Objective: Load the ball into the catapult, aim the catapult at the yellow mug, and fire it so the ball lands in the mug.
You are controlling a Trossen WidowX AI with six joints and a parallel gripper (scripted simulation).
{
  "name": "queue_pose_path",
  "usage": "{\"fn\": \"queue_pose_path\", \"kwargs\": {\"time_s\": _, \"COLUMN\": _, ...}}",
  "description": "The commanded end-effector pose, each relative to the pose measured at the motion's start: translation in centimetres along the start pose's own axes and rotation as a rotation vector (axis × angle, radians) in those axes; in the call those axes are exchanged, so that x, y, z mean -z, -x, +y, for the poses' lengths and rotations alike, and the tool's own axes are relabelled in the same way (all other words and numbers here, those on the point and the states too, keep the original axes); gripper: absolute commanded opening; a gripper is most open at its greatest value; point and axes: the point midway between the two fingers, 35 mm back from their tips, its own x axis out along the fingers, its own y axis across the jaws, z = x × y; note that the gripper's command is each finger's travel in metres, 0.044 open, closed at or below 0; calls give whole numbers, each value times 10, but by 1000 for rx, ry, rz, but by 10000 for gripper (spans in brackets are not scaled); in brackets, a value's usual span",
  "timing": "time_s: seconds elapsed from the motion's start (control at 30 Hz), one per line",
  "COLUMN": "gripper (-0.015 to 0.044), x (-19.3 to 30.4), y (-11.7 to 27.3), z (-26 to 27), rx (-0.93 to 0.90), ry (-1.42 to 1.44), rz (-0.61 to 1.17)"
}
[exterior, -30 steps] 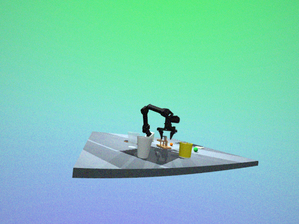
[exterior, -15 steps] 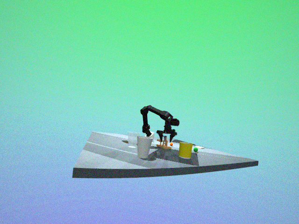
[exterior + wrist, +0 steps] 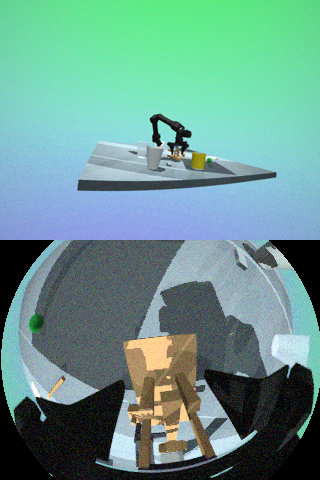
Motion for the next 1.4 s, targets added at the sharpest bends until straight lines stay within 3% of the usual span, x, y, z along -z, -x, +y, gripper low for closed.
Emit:
{"fn": "queue_pose_path", "kwargs": {"time_s": 0.0, "gripper": 361, "x": 0, "y": 1, "z": 0, "rx": -1, "ry": 0, "rz": -2}}
{"fn": "queue_pose_path", "kwargs": {"time_s": 0.3, "gripper": 125, "x": 0, "y": 1, "z": 0, "rx": -1, "ry": 0, "rz": -2}}
{"fn": "queue_pose_path", "kwargs": {"time_s": 0.47, "gripper": 92, "x": 0, "y": 1, "z": 0, "rx": -1, "ry": 0, "rz": -2}}
{"fn": "queue_pose_path", "kwargs": {"time_s": 0.6, "gripper": 0, "x": -1, "y": 40, "z": 1, "rx": -2, "ry": 2, "rz": -1}}
{"fn": "queue_pose_path", "kwargs": {"time_s": 0.77, "gripper": 0, "x": 0, "y": 51, "z": 1, "rx": -1, "ry": 2, "rz": -1}}
{"fn": "queue_pose_path", "kwargs": {"time_s": 1.37, "gripper": 0, "x": -2, "y": 24, "z": 2, "rx": 1, "ry": 7, "rz": -2}}
